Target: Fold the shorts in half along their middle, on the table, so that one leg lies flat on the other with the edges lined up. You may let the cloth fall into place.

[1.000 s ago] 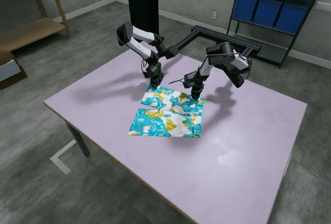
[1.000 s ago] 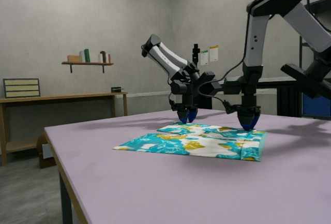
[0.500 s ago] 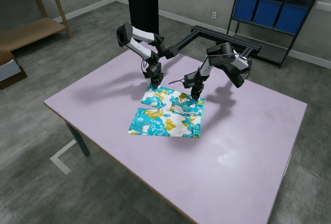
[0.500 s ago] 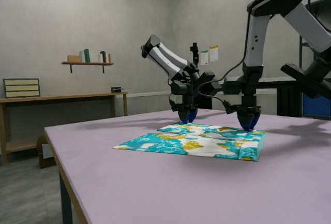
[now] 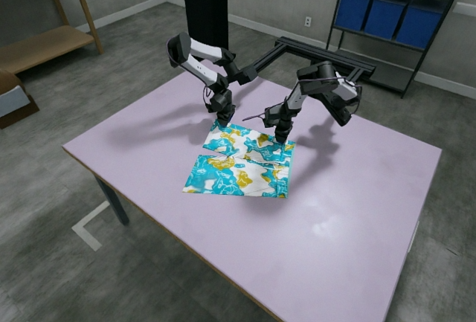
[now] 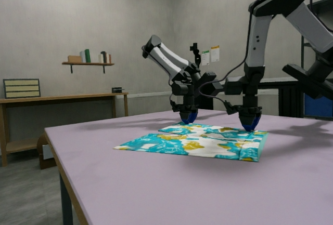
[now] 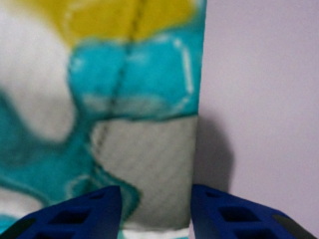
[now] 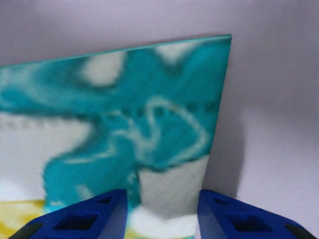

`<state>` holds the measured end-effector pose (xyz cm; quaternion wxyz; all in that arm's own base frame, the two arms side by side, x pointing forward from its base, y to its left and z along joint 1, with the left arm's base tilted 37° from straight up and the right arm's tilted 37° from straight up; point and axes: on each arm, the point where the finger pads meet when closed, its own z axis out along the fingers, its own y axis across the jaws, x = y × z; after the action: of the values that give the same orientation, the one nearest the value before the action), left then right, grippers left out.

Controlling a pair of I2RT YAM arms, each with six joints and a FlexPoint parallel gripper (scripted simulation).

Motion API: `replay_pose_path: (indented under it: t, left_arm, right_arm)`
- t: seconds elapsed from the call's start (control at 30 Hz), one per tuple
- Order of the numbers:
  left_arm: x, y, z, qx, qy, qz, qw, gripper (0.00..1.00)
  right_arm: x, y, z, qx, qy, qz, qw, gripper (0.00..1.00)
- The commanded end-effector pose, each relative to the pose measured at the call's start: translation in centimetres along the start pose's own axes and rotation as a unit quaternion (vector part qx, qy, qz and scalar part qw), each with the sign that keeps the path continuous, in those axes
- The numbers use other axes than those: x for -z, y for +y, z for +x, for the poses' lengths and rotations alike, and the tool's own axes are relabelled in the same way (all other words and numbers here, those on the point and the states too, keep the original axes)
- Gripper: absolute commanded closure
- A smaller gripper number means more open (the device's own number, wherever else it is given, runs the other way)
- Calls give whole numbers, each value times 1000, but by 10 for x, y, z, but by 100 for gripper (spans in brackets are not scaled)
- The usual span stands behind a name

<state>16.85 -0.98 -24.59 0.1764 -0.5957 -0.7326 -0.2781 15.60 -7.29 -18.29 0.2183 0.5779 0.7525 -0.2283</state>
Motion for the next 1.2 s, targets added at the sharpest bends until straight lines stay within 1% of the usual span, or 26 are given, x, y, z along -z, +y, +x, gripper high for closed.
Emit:
replay_pose_path:
  t: [0.0,0.07,0.1,0.17,0.3,0.33,0.4,0.43,0.6,0.63,0.67,0.7,0.77,0.87,0.9,0.93,0.97,1.0,1.17]
  left_arm:
    - [-8,22,5,20,13,-52,998,63]
    - [-8,26,-2,21,6,-45,999,63]
    - [-8,26,-2,21,6,-45,999,63]
    - [-8,27,-2,21,6,-45,999,63]
    - [-8,27,-2,24,5,-44,999,63]
    - [-7,26,-1,23,6,-44,999,63]
    - [-8,26,-2,24,6,-43,999,63]
    - [-8,26,-2,24,6,-43,999,74]
    - [-8,26,-1,24,6,-43,999,74]
    - [-8,26,-1,24,6,-43,999,74]
    - [-9,28,6,31,12,-76,997,74]
    - [-9,31,5,34,12,-90,995,74]
    - [-10,22,7,16,15,-61,998,74]
    - [-11,21,8,18,16,-59,998,74]
    - [-10,28,4,19,11,-65,998,74]
    - [-10,30,1,22,9,-66,998,74]
    - [-10,31,1,22,10,-66,998,74]
    - [-11,32,2,22,10,-66,998,74]
    - [-10,31,2,25,10,-64,998,74]
  right_arm:
    - [-7,20,-3,-21,-6,-20,1000,63]
    - [-7,20,-3,-21,-6,-20,1000,63]
    - [-7,28,-2,-28,-2,-37,999,63]
    - [-8,34,-1,-35,2,-50,998,63]
    - [-9,29,-1,-31,0,-40,999,63]
    - [-7,36,-1,-37,0,-55,998,63]
    - [-9,31,0,-32,1,-43,999,63]
    - [-9,31,0,-32,1,-43,999,63]
    - [-9,31,0,-32,1,-43,999,63]
    - [-9,31,0,-32,1,-43,999,74]
    - [-9,31,0,-32,1,-43,999,74]
    - [-9,29,0,-30,0,-41,999,74]
    - [-9,32,-1,-33,-1,-44,998,74]
    - [-9,31,-1,-32,0,-42,999,74]
    - [-9,31,0,-32,0,-42,999,74]
    - [-6,42,-3,-33,-2,-95,995,74]
    - [-6,45,-4,-35,-2,-106,994,74]
    - [-10,30,0,-29,3,-61,998,74]
    - [-12,33,1,-27,3,-57,998,74]
